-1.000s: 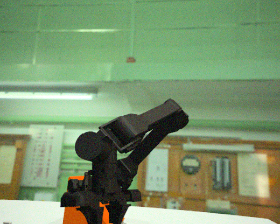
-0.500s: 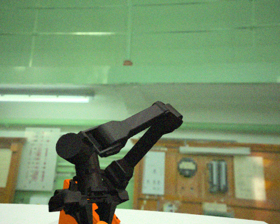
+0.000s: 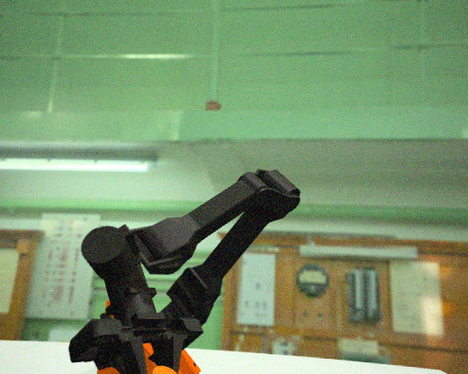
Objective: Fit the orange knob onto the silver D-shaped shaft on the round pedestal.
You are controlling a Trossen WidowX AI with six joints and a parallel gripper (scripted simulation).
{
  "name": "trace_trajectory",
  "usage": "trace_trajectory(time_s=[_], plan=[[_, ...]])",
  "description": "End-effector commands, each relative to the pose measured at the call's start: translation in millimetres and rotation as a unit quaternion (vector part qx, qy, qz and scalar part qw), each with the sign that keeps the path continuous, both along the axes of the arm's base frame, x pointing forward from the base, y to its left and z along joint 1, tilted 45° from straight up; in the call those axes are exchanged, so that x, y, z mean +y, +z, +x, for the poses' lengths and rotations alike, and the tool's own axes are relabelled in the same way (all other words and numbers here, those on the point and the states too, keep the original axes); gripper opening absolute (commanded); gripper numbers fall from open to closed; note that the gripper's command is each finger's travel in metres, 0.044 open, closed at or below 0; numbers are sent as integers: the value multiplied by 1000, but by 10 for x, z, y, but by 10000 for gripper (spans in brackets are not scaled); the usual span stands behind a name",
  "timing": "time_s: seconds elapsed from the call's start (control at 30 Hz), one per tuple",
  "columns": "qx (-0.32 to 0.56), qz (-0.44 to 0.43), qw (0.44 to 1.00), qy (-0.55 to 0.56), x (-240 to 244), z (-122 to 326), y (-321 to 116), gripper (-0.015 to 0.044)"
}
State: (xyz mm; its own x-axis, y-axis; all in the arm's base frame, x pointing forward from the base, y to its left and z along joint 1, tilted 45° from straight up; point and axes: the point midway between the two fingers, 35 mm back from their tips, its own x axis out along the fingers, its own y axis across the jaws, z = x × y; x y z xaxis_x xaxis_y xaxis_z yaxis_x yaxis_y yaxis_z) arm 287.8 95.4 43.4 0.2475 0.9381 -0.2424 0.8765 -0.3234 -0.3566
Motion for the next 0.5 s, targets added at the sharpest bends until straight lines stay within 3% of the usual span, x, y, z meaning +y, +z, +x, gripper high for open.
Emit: trace_trajectory(time_s=[0.0, 0.47], plan=[[-4, 30, 999, -11, -22, -35, -34, 179], [-21, 78, 996, -31, -50, -73, -91, 179]])
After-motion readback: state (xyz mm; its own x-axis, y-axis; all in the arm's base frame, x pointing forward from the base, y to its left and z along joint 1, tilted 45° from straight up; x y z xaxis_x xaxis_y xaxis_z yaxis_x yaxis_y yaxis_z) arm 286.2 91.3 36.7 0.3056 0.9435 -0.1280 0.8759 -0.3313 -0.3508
